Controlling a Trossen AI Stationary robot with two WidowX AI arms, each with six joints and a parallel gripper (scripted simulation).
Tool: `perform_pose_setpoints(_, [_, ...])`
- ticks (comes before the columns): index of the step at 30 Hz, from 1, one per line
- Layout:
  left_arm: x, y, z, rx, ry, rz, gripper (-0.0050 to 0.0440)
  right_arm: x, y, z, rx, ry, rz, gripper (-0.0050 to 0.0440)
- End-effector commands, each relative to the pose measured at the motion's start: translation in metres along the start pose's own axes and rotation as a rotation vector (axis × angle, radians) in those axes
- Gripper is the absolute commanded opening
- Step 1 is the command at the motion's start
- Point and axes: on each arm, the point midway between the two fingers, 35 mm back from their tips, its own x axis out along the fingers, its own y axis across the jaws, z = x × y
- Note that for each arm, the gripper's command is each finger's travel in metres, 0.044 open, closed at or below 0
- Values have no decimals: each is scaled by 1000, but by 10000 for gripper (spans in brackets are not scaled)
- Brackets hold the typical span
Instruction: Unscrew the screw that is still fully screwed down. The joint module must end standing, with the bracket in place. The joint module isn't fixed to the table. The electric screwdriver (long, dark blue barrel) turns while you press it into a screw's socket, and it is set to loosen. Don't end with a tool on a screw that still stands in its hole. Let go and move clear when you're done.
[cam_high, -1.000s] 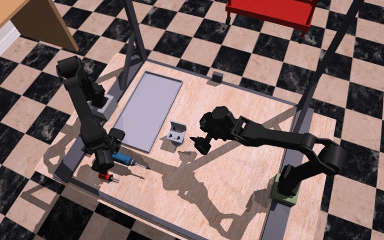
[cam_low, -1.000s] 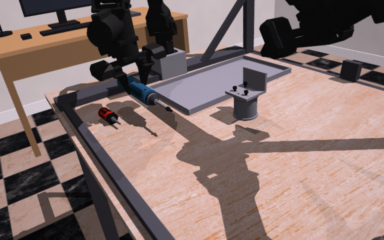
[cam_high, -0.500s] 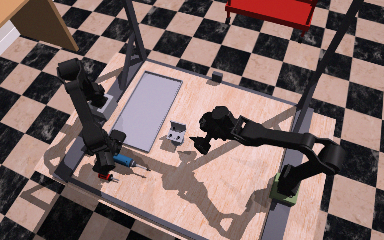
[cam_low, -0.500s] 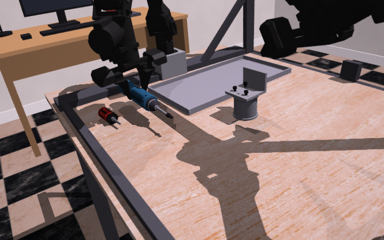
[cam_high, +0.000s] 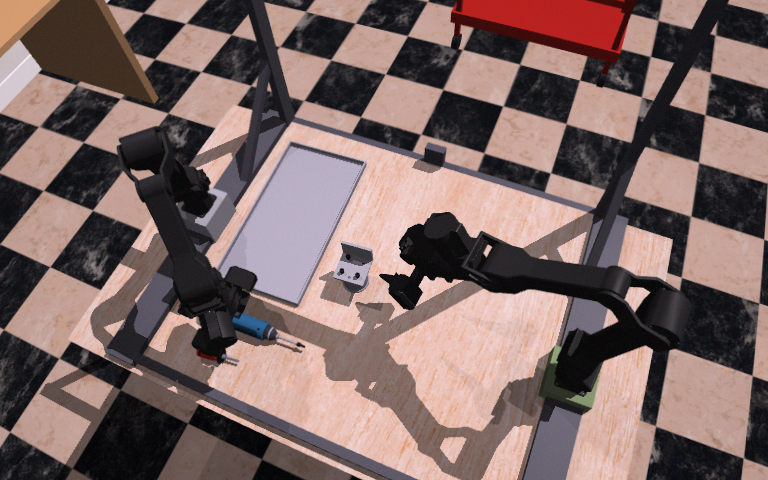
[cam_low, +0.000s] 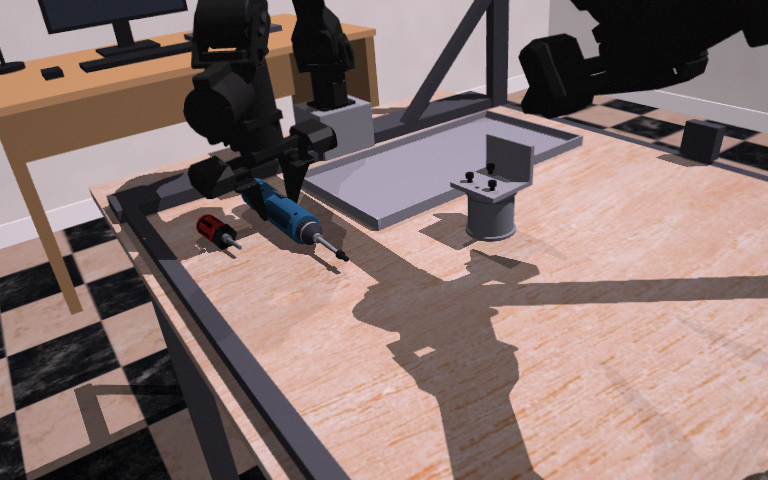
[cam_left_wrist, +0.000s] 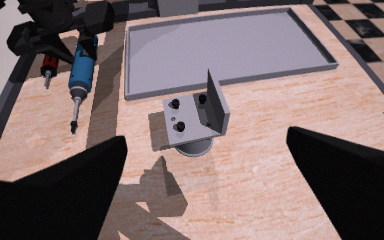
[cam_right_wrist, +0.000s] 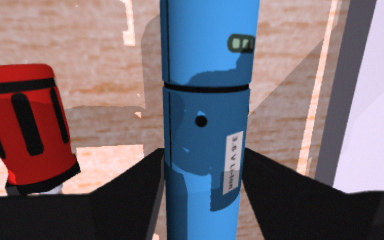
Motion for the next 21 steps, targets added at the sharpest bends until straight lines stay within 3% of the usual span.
perform_pose_setpoints(1, [-4, 0, 10, -2, -27, -2, 440, -10, 5, -6, 3, 28, 29, 163])
perform_pose_setpoints(4, [-4, 0, 10, -2, -27, -2, 440, -10, 5, -6, 3, 28, 28, 163])
perform_pose_setpoints(8, [-4, 0, 10, -2, -27, -2, 440, -10, 5, -5, 1, 27, 27, 245])
perform_pose_setpoints(13, [-4, 0, 10, -2, -27, -2, 440, -10, 5, -5, 1, 27, 27, 245])
perform_pose_setpoints(16, [-4, 0, 10, -2, -27, -2, 440, -19, 7, -8, 2, 41, 43, 305])
perform_pose_setpoints(21, [-4, 0, 10, -2, -27, -2, 440, -30, 7, -7, 1, 41, 43, 305])
